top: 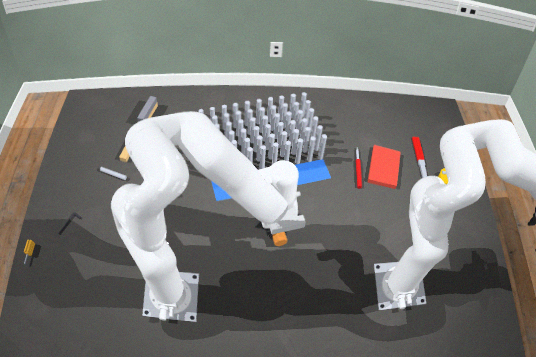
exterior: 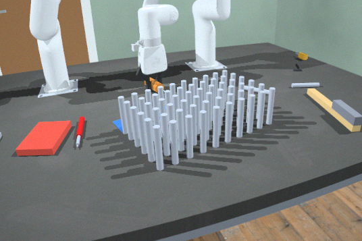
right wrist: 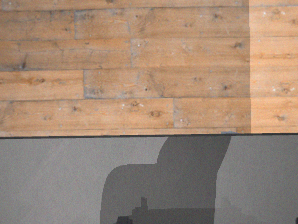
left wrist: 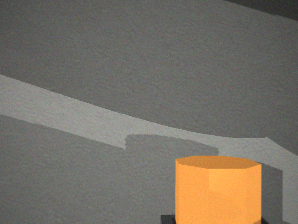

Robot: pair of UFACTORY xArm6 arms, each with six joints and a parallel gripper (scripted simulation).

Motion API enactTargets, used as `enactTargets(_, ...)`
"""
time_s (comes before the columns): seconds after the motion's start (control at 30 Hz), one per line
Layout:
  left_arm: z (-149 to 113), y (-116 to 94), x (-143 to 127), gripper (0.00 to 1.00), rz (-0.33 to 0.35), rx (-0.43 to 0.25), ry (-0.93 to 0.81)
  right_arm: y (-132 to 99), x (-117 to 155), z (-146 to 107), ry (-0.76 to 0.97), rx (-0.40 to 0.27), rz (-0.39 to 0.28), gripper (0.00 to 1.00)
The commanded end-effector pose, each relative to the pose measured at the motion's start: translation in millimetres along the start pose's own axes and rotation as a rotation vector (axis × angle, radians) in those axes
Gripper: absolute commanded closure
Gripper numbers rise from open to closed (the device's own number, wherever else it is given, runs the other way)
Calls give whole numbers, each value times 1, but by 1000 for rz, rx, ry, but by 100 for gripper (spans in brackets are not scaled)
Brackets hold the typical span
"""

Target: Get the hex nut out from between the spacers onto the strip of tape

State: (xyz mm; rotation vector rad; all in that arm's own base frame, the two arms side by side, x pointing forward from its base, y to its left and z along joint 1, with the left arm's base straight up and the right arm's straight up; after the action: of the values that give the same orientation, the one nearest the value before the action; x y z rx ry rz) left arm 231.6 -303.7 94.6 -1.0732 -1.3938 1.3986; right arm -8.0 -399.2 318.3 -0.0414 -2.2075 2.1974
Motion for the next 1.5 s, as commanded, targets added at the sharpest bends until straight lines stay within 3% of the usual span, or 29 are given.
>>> enactTargets(0.0,0,-2,-1,100,3,-1,0,-2,0,1,0,5,0,0)
enactTargets(0.67,0,-19,-1,100,3,-1,0,-2,0,1,0,5,0,0)
enactTargets(1.47,0,-19,-9,100,3,-1,0,-2,0,1,0,5,0,0)
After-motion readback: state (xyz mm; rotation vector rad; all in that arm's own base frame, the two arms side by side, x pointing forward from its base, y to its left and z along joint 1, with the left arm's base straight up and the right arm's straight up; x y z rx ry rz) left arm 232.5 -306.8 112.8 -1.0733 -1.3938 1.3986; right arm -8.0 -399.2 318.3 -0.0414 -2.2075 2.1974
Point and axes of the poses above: on each arm, the point where the finger pads meet when closed, its own y axis out along the fingers, its own x axis across the jaws, z = x × y, the point moved 7 cm from there along -y, back along the fingers, and after that the axes turned 1 degree about y, right-handed, at the moved point
